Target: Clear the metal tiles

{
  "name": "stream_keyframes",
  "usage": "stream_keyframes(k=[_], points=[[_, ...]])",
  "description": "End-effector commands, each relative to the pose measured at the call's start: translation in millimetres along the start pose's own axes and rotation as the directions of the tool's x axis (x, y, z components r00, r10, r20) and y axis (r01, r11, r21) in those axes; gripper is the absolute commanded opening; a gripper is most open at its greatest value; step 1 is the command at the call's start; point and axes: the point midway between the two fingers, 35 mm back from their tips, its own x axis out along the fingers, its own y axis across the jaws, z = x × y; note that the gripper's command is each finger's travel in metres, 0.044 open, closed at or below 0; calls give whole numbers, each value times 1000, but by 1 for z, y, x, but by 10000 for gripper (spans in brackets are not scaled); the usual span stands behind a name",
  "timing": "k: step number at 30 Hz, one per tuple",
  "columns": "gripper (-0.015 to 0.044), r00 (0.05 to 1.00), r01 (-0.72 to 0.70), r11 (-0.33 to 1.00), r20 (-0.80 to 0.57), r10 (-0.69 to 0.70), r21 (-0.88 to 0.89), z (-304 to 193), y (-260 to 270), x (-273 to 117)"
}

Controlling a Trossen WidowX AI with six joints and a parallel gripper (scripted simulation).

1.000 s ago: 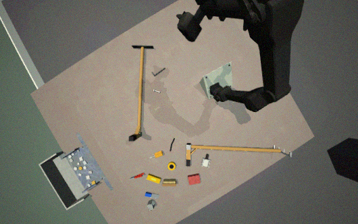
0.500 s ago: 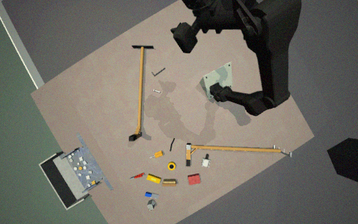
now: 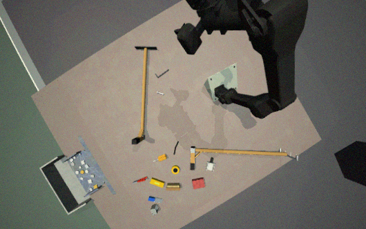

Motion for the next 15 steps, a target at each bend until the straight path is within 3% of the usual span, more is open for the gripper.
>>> stream_keyframes(k=[1, 15], points=[[440, 1000, -5, 1000, 0, 5, 4, 0, 1, 0], [440, 999, 43, 998, 10, -42, -54, 4, -11, 0]])
